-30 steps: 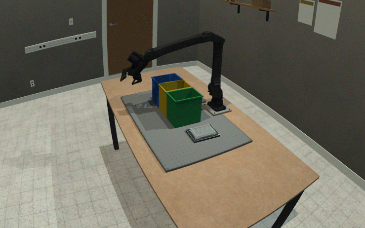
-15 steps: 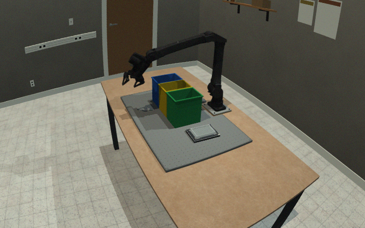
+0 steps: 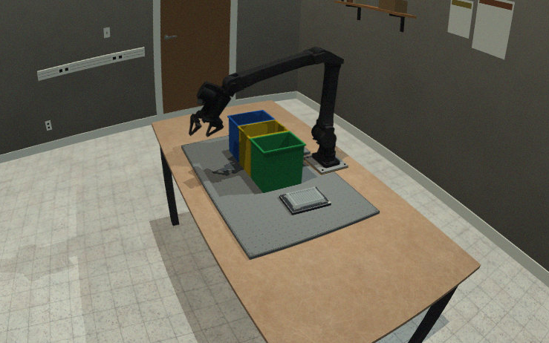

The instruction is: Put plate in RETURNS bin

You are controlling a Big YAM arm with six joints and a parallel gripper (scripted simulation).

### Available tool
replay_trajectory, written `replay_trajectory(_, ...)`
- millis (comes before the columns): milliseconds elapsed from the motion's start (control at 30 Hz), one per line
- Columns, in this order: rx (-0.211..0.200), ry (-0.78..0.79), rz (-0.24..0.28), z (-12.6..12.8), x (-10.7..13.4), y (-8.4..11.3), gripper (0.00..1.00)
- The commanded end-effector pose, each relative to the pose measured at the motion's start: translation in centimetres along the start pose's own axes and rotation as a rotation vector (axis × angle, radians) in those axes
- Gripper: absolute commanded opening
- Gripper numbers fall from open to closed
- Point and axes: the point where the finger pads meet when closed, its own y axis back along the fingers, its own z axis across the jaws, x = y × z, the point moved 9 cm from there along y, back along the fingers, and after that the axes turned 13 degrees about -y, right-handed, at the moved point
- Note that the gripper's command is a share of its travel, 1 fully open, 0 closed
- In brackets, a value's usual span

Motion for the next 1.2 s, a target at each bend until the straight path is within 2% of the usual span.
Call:
replay_trajectory(0,-0.015,0.078,0.035,0.9,1.0,2.5,1.00)
replay_trajectory(33,-0.048,0.099,0.041,2.5,0.7,3.8,1.00)
replay_trajectory(100,0.014,0.112,0.054,-0.1,2.5,2.4,1.00)
replay_trajectory(267,0.015,0.089,0.054,-0.2,4.8,3.3,1.00)
replay_trajectory(367,0.015,0.089,0.055,-0.3,5.1,3.4,1.00)
replay_trajectory(400,0.020,0.135,0.075,-0.3,5.2,3.5,1.00)
replay_trajectory(433,0.011,0.155,0.086,0.3,5.0,4.1,1.00)
replay_trajectory(467,-0.029,0.178,0.093,2.2,4.9,5.6,1.00)
replay_trajectory(500,-0.018,0.214,0.114,2.2,5.6,5.5,1.00)
replay_trajectory(533,-0.025,0.214,0.114,2.1,6.0,6.1,1.00)
replay_trajectory(600,0.037,0.226,0.123,-0.5,7.6,4.8,1.00)
replay_trajectory(733,0.039,0.204,0.123,-0.8,9.1,5.5,1.00)
replay_trajectory(800,0.045,0.282,0.162,-0.8,9.7,6.0,1.00)
replay_trajectory(833,0.005,0.301,0.167,1.1,9.5,7.5,1.00)
replay_trajectory(933,-0.001,0.328,0.180,1.5,9.7,8.0,1.00)
replay_trajectory(967,0.011,0.319,0.172,1.2,9.5,7.8,1.00)
replay_trajectory(1000,0.045,0.338,0.186,-0.6,11.0,7.2,1.00)
replay_trajectory(1033,0.063,0.320,0.188,-1.3,11.6,7.0,1.00)
replay_trajectory(1167,0.063,0.320,0.189,-1.7,12.9,7.7,1.00)
